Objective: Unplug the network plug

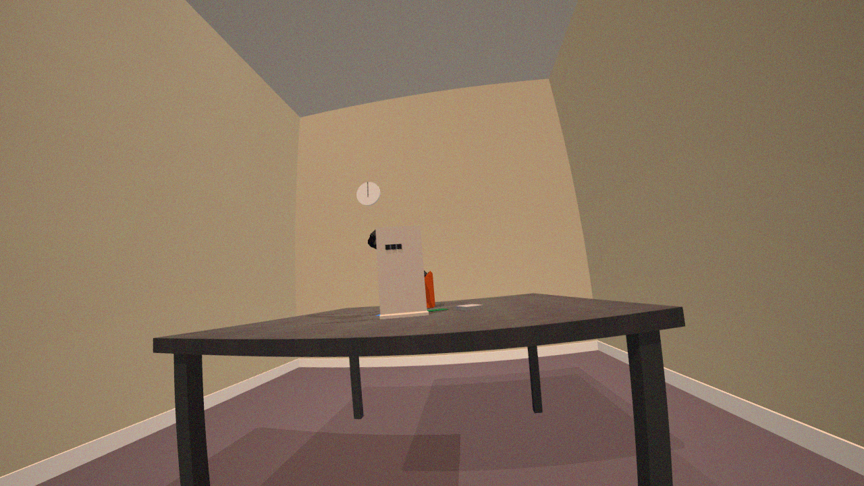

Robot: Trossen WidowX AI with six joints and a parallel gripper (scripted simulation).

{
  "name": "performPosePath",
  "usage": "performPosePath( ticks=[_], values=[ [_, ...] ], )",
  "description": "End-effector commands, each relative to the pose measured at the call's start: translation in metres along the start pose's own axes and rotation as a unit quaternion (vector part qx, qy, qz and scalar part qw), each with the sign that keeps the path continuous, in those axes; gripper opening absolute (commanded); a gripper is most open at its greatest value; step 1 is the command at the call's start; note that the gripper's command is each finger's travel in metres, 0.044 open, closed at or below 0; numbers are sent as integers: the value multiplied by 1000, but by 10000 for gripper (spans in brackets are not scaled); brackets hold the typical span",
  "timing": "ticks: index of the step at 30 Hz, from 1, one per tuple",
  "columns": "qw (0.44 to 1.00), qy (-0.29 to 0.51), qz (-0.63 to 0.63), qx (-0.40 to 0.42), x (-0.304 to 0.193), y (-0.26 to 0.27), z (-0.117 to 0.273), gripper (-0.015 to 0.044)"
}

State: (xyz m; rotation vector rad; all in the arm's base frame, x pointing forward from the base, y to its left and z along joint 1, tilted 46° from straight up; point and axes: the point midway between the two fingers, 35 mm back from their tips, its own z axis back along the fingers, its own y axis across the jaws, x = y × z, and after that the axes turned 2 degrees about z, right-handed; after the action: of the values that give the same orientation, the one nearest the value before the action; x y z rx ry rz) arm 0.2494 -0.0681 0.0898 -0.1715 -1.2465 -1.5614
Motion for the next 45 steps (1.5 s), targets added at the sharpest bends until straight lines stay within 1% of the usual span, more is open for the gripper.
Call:
performPosePath(
  ticks=[1,31,42,45],
  values=[
    [1000,-1,-1,-3,-2,5,6,156],
    [1000,-11,0,14,10,44,74,156],
    [1000,-11,0,14,10,44,74,440],
    [1000,-11,0,14,10,44,74,440]
  ],
)
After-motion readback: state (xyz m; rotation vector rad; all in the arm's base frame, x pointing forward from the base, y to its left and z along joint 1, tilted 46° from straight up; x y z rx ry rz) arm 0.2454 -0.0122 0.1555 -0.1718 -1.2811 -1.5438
